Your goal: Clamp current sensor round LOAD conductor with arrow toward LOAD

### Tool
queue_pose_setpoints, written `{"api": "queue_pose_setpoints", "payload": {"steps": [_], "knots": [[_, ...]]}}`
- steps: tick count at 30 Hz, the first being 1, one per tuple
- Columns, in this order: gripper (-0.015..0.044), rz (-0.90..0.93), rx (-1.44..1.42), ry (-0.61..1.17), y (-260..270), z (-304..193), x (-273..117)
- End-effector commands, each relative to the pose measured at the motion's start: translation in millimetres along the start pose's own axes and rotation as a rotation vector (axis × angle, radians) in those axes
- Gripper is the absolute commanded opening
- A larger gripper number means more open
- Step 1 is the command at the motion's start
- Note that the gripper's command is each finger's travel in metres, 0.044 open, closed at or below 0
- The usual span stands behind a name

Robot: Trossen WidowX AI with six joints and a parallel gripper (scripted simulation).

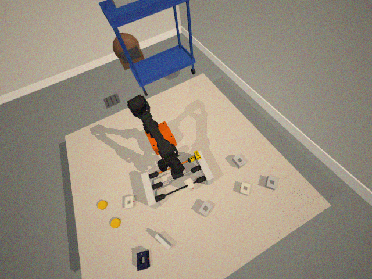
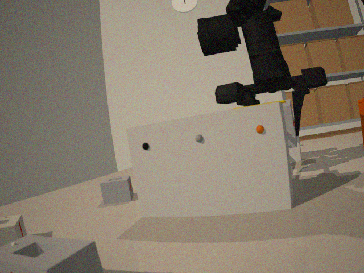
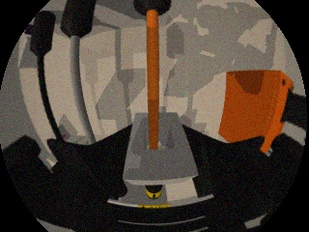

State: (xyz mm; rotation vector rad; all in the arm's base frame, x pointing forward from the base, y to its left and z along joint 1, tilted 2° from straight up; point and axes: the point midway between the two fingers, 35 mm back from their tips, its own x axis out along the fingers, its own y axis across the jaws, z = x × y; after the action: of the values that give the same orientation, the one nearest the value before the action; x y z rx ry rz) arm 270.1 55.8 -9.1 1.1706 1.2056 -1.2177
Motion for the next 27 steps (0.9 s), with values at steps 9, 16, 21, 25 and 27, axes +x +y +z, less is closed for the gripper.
{"api": "queue_pose_setpoints", "payload": {"steps": [9, 16, 21, 25, 27], "knots": [[0.0000, 0.001, -0.001, 0.000, 4.0, -0.2, 0.1], [0.0000, 0.001, -0.001, 0.000, 5.2, -0.2, 0.8], [0.0000, 0.000, 0.000, 0.000, 4.8, -0.2, 6.6], [0.0053, 0.008, 0.001, 0.005, 6.3, -1.0, 2.8], [0.0105, 0.008, 0.001, 0.005, 6.3, -1.0, 2.8]]}}
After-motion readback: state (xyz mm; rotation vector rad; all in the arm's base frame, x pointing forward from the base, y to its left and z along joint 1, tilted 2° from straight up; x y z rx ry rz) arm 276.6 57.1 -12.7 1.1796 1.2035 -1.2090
